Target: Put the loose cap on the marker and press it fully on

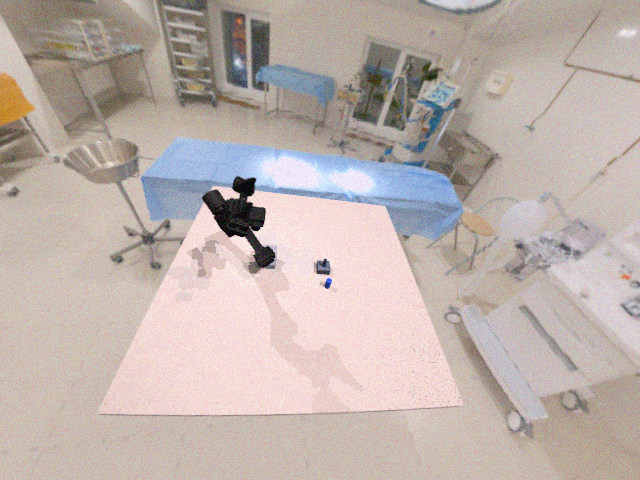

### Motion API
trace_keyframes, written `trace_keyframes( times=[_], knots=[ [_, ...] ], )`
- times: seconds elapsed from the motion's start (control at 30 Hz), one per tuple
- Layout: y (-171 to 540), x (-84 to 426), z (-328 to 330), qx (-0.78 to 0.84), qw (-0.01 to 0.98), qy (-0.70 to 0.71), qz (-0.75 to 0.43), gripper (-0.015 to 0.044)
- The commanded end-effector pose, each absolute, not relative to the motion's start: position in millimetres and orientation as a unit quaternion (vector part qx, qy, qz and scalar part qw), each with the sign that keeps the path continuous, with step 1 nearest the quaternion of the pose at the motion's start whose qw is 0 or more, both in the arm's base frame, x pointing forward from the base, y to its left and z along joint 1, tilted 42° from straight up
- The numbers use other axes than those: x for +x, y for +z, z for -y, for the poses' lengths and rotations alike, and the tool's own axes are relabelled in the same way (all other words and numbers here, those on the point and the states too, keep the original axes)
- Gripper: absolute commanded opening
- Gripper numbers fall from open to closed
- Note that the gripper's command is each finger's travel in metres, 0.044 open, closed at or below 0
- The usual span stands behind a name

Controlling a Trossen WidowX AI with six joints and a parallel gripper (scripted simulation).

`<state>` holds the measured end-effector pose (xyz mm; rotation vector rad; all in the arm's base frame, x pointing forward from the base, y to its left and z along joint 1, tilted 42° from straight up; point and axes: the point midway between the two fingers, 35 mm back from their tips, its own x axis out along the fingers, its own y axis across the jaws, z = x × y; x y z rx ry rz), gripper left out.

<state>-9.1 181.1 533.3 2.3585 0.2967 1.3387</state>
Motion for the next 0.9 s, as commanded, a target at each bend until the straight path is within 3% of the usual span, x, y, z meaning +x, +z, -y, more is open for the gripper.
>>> trace_keyframes(
  times=[0.0, 0.17, 0.37, 0.57, 0.87],
  knots=[
    [535, -9, -179, 0.849, 0.196, 0.480, -0.108, 0.0374],
    [564, 15, -111, 0.879, -0.058, 0.452, -0.141, 0.0246],
    [574, 71, -19, 0.820, -0.397, 0.381, -0.155, 0.0246],
    [548, 146, 54, 0.659, -0.682, 0.292, -0.121, 0.0246],
    [454, 252, 112, 0.333, -0.921, 0.197, 0.037, 0.0246]
  ],
)
